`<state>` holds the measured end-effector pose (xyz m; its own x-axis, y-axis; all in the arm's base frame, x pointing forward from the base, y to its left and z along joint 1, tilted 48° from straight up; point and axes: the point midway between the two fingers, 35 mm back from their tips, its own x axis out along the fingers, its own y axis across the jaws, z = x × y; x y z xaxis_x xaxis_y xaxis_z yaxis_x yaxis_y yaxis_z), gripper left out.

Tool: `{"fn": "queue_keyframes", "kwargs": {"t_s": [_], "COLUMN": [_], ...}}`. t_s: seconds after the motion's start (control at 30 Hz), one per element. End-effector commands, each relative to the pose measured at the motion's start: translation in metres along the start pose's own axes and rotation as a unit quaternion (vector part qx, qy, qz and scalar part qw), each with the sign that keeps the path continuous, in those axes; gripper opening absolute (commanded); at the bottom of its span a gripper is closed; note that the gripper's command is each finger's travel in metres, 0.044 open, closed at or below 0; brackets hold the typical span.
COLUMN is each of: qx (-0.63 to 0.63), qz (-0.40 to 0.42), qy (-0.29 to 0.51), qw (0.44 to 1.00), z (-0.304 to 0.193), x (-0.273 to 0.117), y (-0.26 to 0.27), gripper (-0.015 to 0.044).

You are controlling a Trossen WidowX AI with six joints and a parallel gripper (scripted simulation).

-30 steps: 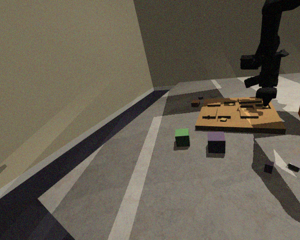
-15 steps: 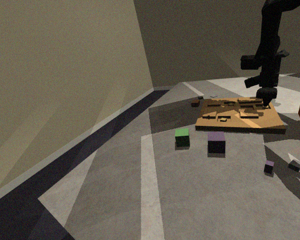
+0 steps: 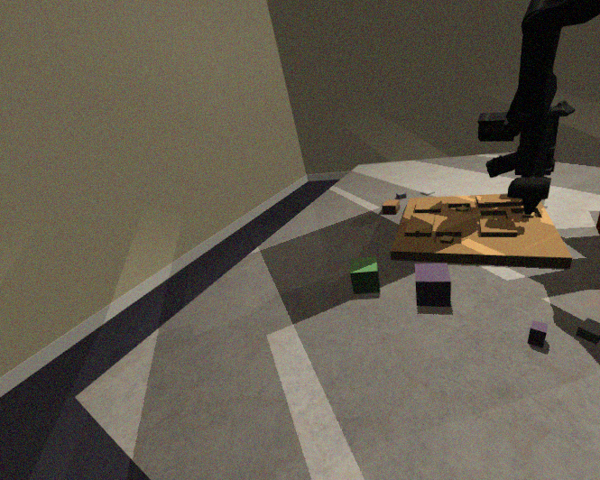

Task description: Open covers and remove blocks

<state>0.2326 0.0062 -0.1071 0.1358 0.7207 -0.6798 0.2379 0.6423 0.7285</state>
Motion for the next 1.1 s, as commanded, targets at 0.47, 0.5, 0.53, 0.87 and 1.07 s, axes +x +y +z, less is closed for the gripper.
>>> {"fn": "queue_keyframes", "kwargs": {"t_s": [0.47,0.5,0.53,0.87,1.07], "qx": [-0.004,-0.004,-0.004,0.008,0.213], "qz": [0.002,0.002,0.002,0.002,0.002], "qy": [-0.001,-0.001,-0.001,-0.001,0.0], "qw": [1.0,1.0,1.0,1.0,0.977], "z": [0.0047,0.0047,0.0047,0.0046,0.0046], "x": [0.0016,0.0016,0.0016,0.0016,0.0016], "y": [0.004,0.004,0.004,0.0039,0.0039], "gripper": [0.0,0.0,0.0,0.0,0.0]}}
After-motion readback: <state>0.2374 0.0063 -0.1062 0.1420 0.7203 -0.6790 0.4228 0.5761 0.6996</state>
